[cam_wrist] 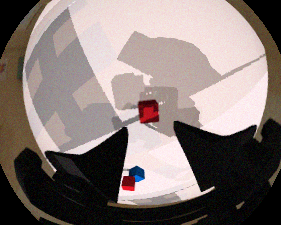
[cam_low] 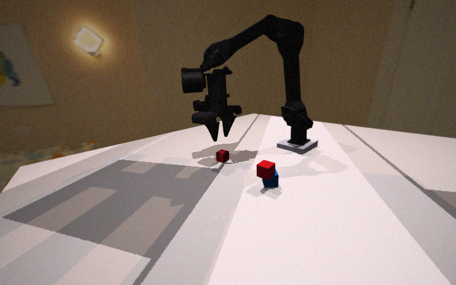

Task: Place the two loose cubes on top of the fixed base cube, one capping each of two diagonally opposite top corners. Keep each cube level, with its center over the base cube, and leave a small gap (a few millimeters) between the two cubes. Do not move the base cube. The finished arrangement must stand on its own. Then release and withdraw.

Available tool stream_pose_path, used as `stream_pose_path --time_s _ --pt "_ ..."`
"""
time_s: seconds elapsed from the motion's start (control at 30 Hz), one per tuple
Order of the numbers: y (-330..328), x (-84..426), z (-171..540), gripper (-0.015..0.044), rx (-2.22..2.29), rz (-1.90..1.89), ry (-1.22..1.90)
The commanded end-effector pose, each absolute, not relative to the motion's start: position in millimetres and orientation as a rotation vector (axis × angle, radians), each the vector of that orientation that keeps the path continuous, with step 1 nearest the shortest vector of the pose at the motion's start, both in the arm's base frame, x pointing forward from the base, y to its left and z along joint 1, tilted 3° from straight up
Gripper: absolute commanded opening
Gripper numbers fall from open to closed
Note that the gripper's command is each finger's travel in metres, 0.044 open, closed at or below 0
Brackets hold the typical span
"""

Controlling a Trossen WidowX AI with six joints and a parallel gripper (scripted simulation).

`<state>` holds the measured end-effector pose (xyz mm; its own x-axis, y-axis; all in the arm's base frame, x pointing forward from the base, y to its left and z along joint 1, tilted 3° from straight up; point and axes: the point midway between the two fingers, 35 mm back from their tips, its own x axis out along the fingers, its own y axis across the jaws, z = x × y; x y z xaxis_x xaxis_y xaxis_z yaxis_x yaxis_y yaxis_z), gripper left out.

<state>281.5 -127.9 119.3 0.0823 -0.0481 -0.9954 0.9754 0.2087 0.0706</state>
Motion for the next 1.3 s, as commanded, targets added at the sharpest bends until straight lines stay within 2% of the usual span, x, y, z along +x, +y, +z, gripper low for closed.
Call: stream_pose_path --time_s 0.0,1.03,1.23,1.27 --pt "-127.1 280.9 102.3 0.0265 1.058 -1.028 1.209" --pt "-129.0 284.5 54.8 0.0265 1.058 -1.028 1.209" --pt "-129.0 284.5 54.8 0.0107 1.058 -1.028 1.209" --pt "-129.0 284.5 54.8 0.0105 1.058 -1.028 1.209"
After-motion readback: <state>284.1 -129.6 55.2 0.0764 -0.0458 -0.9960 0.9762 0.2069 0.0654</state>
